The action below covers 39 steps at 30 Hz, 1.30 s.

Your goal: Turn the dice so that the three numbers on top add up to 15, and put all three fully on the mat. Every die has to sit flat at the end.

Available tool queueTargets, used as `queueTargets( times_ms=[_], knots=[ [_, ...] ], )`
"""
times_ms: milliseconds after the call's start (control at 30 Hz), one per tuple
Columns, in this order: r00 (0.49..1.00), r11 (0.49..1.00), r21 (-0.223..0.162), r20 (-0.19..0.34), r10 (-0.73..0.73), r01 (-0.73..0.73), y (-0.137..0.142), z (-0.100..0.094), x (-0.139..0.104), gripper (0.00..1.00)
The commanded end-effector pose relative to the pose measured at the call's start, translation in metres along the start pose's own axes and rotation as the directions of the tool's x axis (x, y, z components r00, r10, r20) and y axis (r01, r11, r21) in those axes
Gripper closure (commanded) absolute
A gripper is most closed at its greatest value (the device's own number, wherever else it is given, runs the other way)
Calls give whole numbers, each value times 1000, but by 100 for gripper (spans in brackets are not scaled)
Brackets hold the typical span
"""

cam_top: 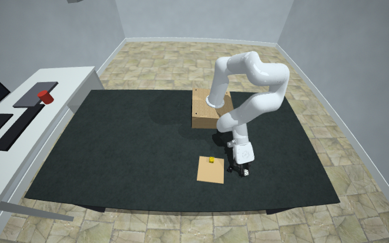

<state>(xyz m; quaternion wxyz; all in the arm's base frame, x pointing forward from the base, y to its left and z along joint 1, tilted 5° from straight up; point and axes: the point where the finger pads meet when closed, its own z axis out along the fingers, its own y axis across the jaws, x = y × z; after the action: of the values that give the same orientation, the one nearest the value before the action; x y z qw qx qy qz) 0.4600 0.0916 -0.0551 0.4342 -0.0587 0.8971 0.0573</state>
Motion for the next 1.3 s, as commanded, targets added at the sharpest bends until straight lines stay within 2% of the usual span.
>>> queueTargets(
  times_ms=[0,1267],
  knots=[
    [1000,1000,0,2,0,0,0,1,1,79],
    [1000,1000,-1,2,0,0,0,5,5,79]
  ],
)
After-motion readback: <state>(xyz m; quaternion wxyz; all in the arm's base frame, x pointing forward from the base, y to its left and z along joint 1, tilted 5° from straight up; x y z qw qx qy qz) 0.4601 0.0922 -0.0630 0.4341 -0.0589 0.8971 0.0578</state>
